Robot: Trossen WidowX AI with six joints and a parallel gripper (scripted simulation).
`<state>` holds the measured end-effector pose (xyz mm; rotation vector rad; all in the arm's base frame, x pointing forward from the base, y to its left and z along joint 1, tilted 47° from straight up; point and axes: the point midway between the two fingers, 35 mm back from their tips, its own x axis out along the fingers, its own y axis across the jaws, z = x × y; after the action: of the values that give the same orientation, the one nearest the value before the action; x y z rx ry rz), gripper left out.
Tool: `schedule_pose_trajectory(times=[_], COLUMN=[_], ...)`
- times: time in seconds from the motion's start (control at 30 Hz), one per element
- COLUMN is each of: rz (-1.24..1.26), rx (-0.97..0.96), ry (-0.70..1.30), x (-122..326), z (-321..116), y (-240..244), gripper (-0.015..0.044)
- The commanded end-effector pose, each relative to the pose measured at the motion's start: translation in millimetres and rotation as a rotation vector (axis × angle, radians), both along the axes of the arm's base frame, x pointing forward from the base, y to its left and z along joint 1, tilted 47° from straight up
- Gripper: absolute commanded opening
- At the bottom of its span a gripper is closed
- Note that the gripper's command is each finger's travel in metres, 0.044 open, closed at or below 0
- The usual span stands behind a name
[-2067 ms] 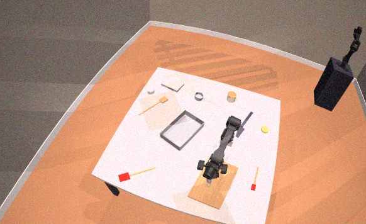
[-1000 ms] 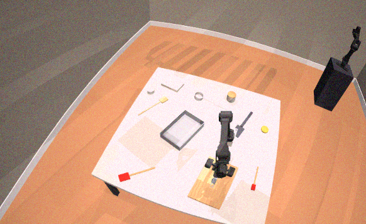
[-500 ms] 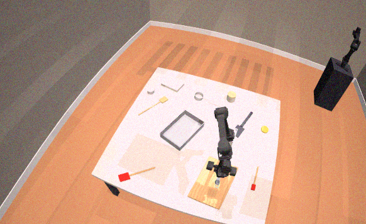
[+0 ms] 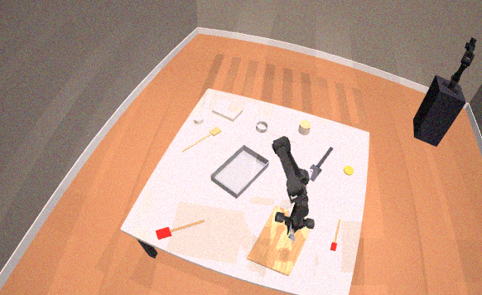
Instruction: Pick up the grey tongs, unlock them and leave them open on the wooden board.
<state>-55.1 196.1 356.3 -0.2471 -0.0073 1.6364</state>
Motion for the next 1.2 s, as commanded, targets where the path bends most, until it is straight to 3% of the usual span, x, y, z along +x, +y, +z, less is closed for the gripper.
schedule_pose_trajectory(times=[0.0,0.53,1.17], rz=[-0.004,-0.045,-0.090], rx=[0.079,0.262,0.269], ry=[0.002,0.097,0.223], x=[0.1,8.0,21.3], z=[3.1,-4.2,-35.5], y=[-4.7,-24.5,-37.6], gripper=[-0.0150,-0.0150,-0.0150])
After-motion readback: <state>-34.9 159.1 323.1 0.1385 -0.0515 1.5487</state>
